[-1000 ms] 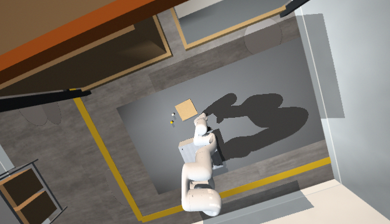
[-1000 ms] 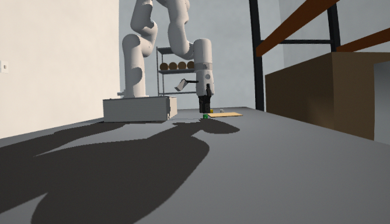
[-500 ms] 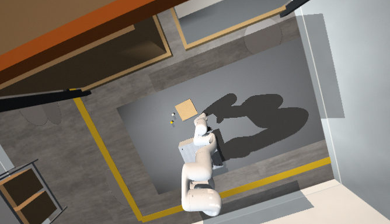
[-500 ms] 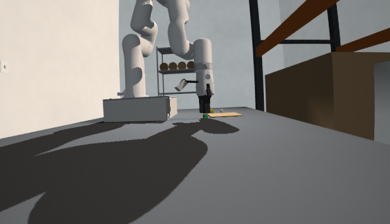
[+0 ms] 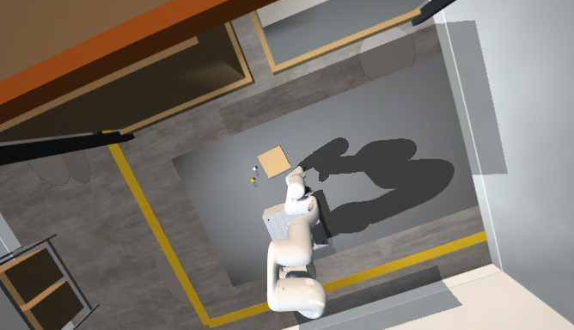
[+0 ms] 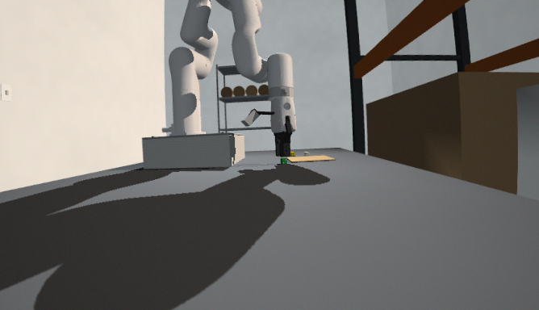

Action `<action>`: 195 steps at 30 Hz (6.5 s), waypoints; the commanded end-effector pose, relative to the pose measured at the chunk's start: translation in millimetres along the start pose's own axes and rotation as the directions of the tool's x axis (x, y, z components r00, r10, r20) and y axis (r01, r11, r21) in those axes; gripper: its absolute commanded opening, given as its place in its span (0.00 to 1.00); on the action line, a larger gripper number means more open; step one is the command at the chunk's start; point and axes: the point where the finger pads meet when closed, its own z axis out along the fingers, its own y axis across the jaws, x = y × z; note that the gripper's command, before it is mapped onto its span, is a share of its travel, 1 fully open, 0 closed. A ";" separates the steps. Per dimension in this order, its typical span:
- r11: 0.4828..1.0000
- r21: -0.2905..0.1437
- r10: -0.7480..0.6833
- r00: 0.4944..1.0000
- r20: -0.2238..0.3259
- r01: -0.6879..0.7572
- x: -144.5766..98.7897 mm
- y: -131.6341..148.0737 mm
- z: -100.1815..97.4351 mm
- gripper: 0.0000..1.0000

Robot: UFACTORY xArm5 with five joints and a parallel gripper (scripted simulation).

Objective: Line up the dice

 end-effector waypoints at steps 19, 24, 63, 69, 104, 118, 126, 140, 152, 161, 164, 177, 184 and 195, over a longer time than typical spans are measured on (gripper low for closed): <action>1.000 0.002 0.000 1.000 0.002 0.000 -0.9 -0.7 -0.7 0.31; 1.000 0.002 0.000 1.000 0.002 0.000 -0.9 -0.7 -0.7 0.31; 1.000 0.002 0.000 1.000 0.002 0.000 -0.6 -1.0 17.7 0.31; 1.000 0.002 0.000 1.000 0.002 0.000 -0.6 -0.9 19.4 0.31; 1.000 0.002 0.000 1.000 0.002 0.000 -0.6 -0.9 19.4 0.31; 1.000 0.002 0.000 1.000 0.002 0.000 -0.6 -0.9 19.4 0.11; 1.000 0.002 0.000 1.000 0.002 0.000 -0.6 -0.9 19.4 0.11; 1.000 0.002 0.000 1.000 0.002 0.000 -0.6 -1.0 19.0 0.11; 1.000 0.002 0.000 1.000 0.002 0.000 0.2 -1.8 -28.3 0.11; 1.000 0.002 0.000 1.000 0.002 0.000 0.5 -2.2 -77.7 0.11; 1.000 0.002 0.000 1.000 0.002 0.000 0.5 -2.2 -78.9 0.11; 0.997 0.003 0.076 0.997 0.003 -0.076 -15.3 11.6 -80.9 0.11; 0.960 0.005 0.281 0.960 0.005 -0.281 -55.0 55.5 -85.0 0.11; 0.936 0.005 0.352 0.936 0.007 -0.353 -67.7 73.4 -86.4 0.11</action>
